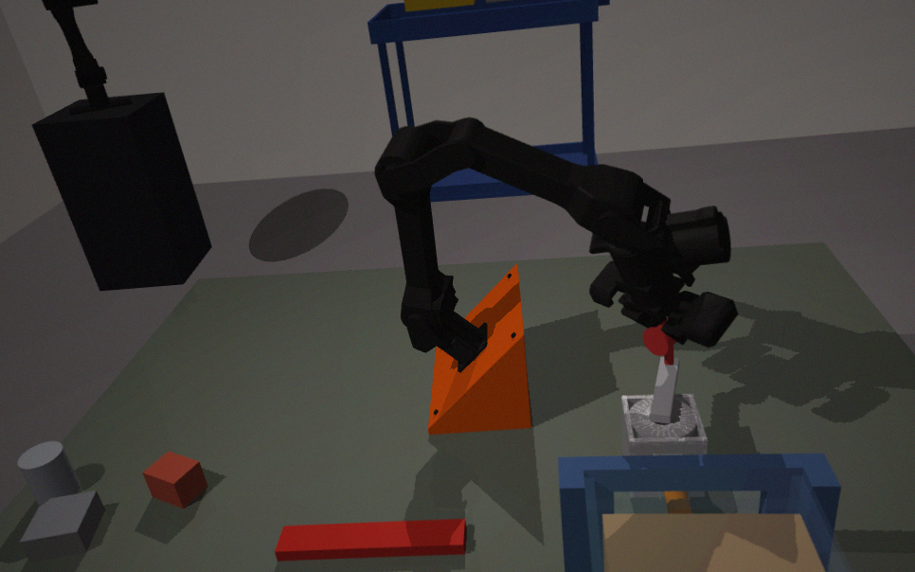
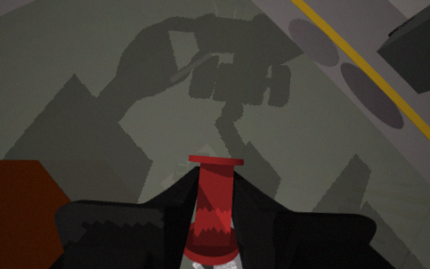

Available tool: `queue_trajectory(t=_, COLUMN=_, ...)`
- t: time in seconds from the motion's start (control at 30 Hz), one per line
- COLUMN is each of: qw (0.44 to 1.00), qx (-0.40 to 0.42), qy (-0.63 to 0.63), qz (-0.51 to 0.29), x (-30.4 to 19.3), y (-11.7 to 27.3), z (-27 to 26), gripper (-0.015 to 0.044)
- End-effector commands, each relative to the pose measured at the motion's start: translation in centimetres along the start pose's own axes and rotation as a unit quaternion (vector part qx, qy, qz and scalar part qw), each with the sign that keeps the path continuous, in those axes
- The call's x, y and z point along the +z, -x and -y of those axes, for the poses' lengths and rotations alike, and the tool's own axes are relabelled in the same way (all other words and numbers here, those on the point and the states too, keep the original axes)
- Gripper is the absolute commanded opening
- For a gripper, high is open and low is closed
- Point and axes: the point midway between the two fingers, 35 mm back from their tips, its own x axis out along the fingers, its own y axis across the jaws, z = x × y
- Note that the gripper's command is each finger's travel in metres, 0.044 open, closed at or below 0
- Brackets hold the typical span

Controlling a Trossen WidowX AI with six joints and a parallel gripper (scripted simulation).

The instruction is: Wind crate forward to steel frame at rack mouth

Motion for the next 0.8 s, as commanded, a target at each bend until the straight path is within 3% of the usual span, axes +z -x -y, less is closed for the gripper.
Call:
queue_trajectory(t=0.0, qw=1.0, qx=0.01, qy=-0.004, qz=-0.01, x=-1.0, y=0.0, z=-1.2, gripper=0.0)
queue_trajectory(t=0.77, qw=1.0, qx=0.011, qy=-0.005, qz=-0.012, x=-4.7, y=1.8, z=-4.0, gripper=0.0)
